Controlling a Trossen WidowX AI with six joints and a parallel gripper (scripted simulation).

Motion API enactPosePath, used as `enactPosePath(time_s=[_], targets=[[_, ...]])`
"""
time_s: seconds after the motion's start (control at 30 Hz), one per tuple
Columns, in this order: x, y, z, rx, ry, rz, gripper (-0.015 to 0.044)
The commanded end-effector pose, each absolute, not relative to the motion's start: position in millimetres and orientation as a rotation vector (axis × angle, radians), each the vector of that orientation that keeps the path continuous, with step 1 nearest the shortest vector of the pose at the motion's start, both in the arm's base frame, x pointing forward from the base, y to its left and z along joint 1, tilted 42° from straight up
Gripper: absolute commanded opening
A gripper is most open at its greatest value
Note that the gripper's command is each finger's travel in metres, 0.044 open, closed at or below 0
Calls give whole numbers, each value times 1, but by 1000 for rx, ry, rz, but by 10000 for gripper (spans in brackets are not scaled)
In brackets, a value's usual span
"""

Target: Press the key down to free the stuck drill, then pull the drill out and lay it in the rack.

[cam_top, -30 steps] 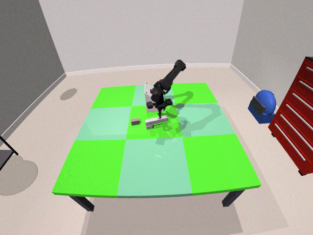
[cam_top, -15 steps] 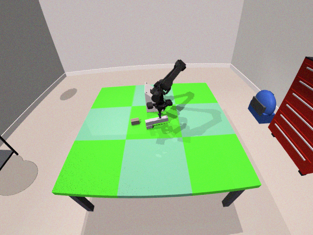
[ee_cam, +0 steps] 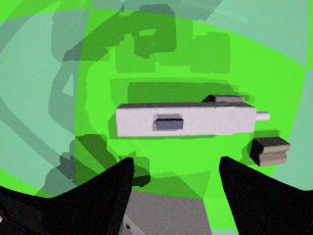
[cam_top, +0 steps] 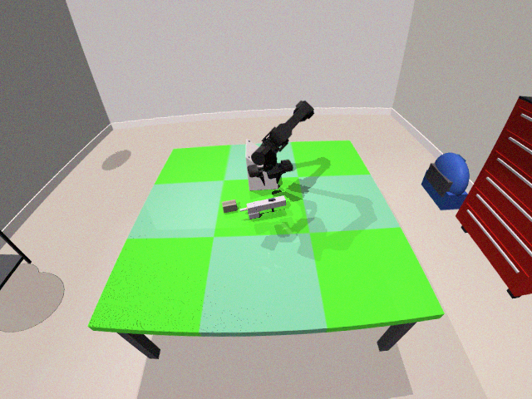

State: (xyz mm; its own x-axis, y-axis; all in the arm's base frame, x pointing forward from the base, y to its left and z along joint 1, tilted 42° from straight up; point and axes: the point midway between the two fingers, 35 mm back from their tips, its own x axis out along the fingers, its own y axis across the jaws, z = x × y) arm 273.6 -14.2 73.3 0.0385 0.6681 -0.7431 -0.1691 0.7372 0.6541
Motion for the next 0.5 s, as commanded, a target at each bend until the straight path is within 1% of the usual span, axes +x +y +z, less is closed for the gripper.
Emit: enactPosePath(time_s=[0.0, 0.1, 0.3, 0.47], targets=[[274, -15, 72, 435, 1389, 685, 368], [283, -22, 50, 271, 1311, 814, 440], [298, -39, -11, -157, 1062, 1129, 440], [304, -51, -61, -504, 793, 1350, 440]])
